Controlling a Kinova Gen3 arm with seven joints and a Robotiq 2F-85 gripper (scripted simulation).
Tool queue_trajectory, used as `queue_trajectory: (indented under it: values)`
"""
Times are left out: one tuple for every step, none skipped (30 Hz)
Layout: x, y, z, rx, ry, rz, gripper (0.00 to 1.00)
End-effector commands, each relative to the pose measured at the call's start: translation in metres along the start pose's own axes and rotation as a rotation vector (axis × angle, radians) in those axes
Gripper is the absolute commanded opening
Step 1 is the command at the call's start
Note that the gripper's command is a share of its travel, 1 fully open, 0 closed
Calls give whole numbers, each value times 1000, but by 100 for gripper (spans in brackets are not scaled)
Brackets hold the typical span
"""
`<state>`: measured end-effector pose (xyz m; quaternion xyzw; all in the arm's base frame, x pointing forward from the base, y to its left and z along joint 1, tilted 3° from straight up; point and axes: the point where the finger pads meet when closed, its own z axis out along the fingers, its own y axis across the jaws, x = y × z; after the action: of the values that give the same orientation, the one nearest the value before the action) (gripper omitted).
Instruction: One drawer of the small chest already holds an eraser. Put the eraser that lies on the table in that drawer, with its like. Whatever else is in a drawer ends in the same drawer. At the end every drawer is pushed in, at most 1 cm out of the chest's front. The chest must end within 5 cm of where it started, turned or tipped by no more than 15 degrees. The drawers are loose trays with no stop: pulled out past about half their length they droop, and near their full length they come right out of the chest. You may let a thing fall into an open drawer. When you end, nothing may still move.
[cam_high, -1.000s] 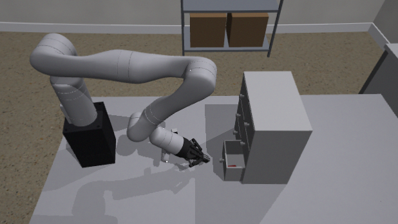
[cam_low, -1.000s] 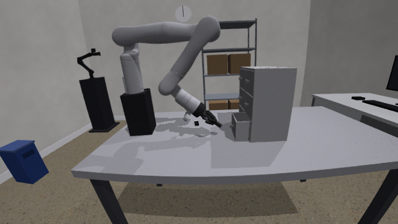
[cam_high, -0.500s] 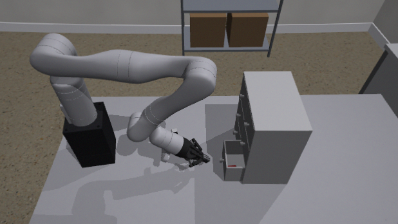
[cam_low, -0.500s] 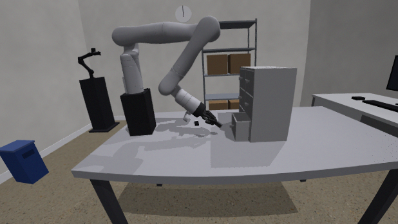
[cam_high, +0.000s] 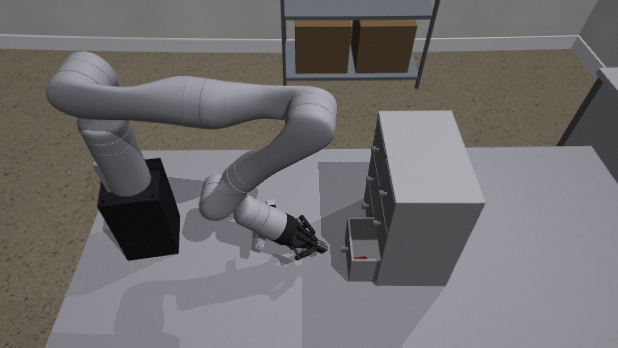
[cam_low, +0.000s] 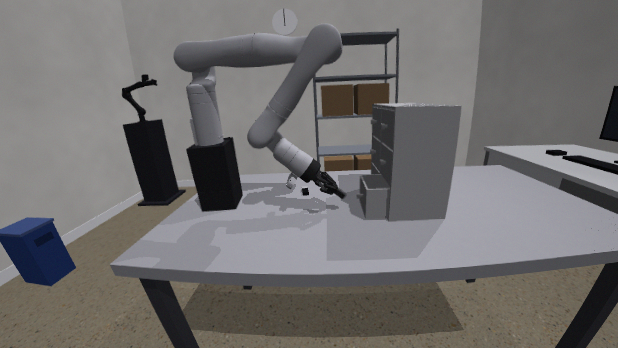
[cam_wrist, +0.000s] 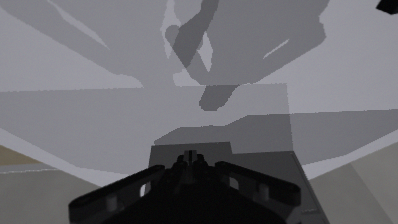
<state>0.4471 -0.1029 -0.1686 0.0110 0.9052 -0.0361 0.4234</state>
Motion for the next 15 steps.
queue_trajectory:
  values:
    - [-4,0,2,0,-5,-1,0]
    - [-4,0,2,0,-5,-1,0]
    - [-5,0,3,0,-5,-1,0]
    - [-6,0,4,0,-5,-1,0]
    - [-6,0,5,0,-5,-1,0]
    - [-6,0,5,0,-5,-1,0]
    - [-6,0,5,0,-5,-1,0]
    - [-7,0,5,0,-5,-1,0]
    - [-8,0,6,0,-5,-1,0]
    - [-8,0,7,0,-5,-1,0]
    - [-9,0,8,0,-5,-1,0]
    - [-10,0,9,0,-5,-1,0]
    - [-11,0,10,0,-5,-1,0]
    - [-12,0,11,0,-5,-1,0]
    - [-13,0,12,0,-5,-1,0]
